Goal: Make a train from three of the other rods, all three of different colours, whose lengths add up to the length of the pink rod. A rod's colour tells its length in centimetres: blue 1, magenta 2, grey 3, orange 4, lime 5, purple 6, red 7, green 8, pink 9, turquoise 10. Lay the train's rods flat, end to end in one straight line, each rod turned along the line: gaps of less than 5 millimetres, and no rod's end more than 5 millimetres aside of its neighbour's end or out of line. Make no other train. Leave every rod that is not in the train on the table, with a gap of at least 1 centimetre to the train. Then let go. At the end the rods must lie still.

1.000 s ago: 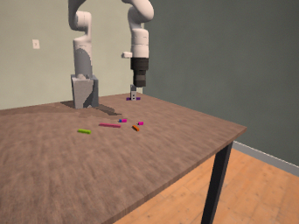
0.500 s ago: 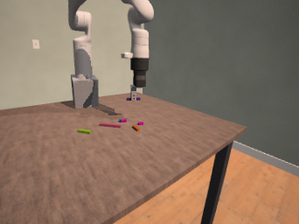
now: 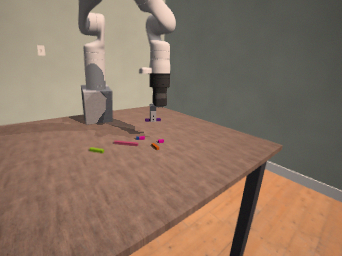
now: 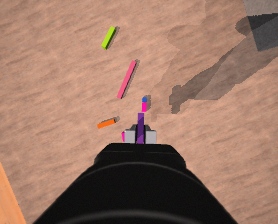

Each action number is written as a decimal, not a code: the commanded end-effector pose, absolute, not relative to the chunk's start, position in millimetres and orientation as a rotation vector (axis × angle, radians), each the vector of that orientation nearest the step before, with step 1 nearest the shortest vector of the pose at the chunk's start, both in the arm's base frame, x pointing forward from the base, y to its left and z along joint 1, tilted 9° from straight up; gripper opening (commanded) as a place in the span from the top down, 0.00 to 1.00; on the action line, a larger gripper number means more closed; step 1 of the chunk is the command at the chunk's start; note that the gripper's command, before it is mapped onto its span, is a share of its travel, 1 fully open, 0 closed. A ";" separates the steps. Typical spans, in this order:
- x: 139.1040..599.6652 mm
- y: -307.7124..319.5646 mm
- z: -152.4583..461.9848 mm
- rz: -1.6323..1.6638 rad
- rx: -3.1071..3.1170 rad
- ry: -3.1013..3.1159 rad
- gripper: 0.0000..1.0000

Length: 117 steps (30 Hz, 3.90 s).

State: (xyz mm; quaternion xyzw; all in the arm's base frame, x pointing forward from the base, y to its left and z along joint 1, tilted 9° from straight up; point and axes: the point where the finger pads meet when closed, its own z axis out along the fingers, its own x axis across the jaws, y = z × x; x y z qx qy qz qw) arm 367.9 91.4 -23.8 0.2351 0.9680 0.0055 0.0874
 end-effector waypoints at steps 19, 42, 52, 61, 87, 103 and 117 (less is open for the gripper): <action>370.6 92.7 -72.8 0.015 0.697 2.897 0.76; 372.8 92.4 -86.0 0.015 0.697 2.897 0.76; 372.8 92.4 -86.0 0.015 0.697 2.897 0.76; 372.8 92.4 -86.0 0.015 0.697 2.897 0.76; 374.0 92.2 -93.5 0.015 0.697 2.897 0.76; 374.7 92.1 -98.0 0.015 0.697 2.897 0.76; 374.7 92.1 -98.0 0.015 0.697 2.897 0.76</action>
